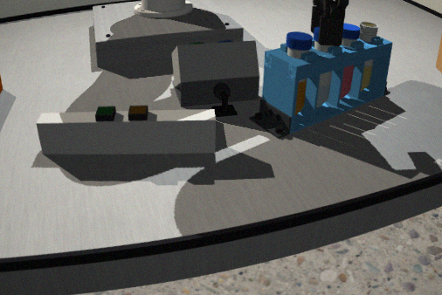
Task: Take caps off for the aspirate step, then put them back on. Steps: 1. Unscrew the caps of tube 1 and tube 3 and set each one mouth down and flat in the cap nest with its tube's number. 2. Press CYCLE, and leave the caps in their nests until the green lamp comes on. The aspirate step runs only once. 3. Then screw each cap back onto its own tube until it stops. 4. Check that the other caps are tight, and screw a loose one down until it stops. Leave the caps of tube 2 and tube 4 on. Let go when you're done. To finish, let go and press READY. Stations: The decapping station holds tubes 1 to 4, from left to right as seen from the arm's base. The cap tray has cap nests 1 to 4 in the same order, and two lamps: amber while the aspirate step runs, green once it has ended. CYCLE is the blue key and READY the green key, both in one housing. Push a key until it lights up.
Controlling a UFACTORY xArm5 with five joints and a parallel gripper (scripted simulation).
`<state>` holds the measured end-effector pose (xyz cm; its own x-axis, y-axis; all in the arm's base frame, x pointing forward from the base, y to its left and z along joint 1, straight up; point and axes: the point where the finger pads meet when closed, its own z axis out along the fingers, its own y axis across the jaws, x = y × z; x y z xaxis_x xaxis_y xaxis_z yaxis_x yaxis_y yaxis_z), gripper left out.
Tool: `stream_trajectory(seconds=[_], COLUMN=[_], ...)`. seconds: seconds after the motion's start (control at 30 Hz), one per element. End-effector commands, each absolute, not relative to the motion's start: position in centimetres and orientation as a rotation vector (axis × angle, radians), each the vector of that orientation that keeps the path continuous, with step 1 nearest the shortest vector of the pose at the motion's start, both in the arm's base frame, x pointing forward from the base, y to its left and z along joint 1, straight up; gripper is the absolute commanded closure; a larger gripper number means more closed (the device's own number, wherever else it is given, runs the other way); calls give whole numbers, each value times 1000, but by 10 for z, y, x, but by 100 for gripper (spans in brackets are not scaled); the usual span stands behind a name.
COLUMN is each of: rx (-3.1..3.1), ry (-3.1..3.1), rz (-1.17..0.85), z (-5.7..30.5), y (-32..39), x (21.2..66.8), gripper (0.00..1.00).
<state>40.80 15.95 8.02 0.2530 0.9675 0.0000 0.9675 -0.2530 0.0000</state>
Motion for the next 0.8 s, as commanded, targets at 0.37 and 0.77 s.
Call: stream_trajectory(seconds=[0.37, 0.77], rx=[2664, 2577], ry=[1664, 1794], rz=[7, 7], z=[82, 82], y=[160, 160], x=[409, 409], gripper=[100, 100])
